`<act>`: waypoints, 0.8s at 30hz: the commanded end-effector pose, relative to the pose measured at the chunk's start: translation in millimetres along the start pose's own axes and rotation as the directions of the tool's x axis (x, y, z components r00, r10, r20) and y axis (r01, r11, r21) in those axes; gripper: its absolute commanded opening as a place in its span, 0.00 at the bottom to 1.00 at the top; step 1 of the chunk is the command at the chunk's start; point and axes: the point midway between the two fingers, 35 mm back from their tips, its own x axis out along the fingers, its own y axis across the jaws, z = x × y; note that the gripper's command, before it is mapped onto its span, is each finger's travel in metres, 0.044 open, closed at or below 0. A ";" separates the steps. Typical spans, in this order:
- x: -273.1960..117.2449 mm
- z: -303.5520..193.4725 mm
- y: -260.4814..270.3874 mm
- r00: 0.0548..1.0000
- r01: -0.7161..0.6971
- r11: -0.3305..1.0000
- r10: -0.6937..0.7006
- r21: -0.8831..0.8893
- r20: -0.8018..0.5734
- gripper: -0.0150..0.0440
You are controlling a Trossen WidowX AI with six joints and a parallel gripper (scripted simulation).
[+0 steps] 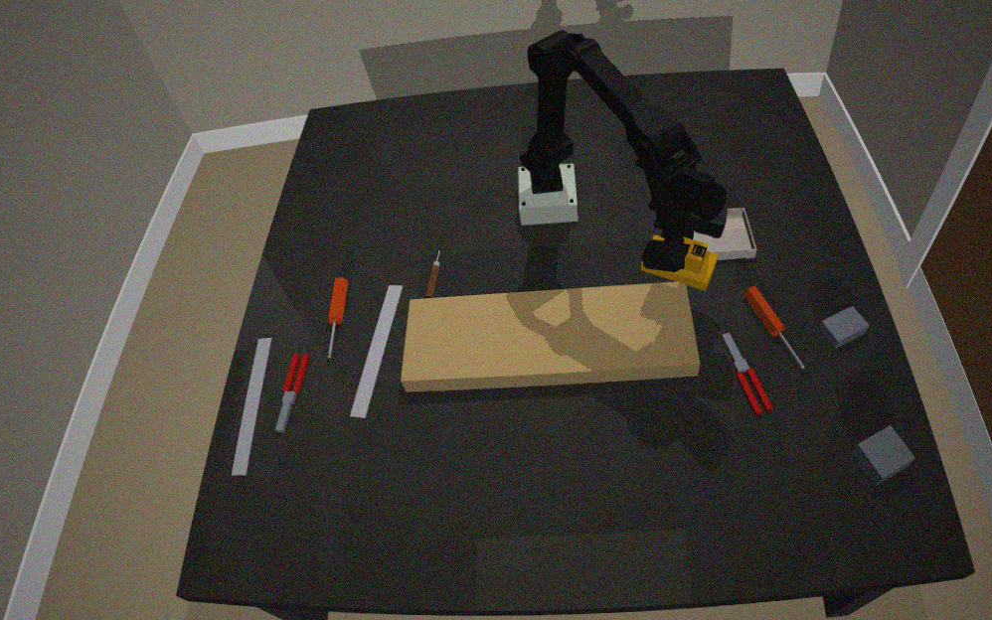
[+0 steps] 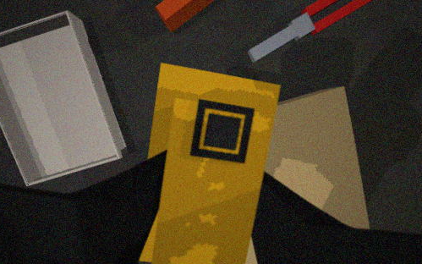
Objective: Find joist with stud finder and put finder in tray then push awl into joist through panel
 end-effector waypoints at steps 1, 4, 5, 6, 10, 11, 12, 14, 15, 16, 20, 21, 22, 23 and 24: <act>1.2 7.6 22.5 1.000 -0.009 0.999 0.009 -0.054 0.006 0.25; 3.1 12.0 40.4 1.000 -0.021 0.995 0.022 -0.098 0.007 0.25; 3.7 13.3 46.4 1.000 -0.025 0.993 0.026 -0.112 0.007 0.25; 4.2 14.4 52.4 1.000 -0.029 0.992 0.030 -0.127 0.007 0.25; 6.0 18.1 76.6 0.999 -0.045 0.982 0.047 -0.185 0.008 0.25; 6.4 18.8 82.7 0.999 -0.048 0.979 0.051 -0.199 0.007 0.25; 6.7 19.4 88.7 0.998 -0.052 0.976 0.055 -0.214 0.007 0.25; 7.3 20.2 100.9 0.998 -0.060 0.968 0.063 -0.242 0.007 0.25; 7.5 20.5 106.9 0.998 -0.064 0.965 0.067 -0.256 0.007 0.25; 7.7 20.7 113.0 0.997 -0.067 0.960 0.072 -0.270 0.006 0.25; 8.2 20.4 137.1 0.996 -0.082 0.942 0.088 -0.326 0.005 0.25; 8.2 20.1 143.1 0.996 -0.085 0.936 0.092 -0.340 0.004 0.25; 8.2 19.7 149.0 0.995 -0.089 0.931 0.096 -0.354 0.004 0.25; 8.2 19.2 155.0 0.995 -0.092 0.925 0.100 -0.368 0.003 0.25; 8.2 18.6 160.9 0.995 -0.095 0.920 0.104 -0.381 0.003 0.25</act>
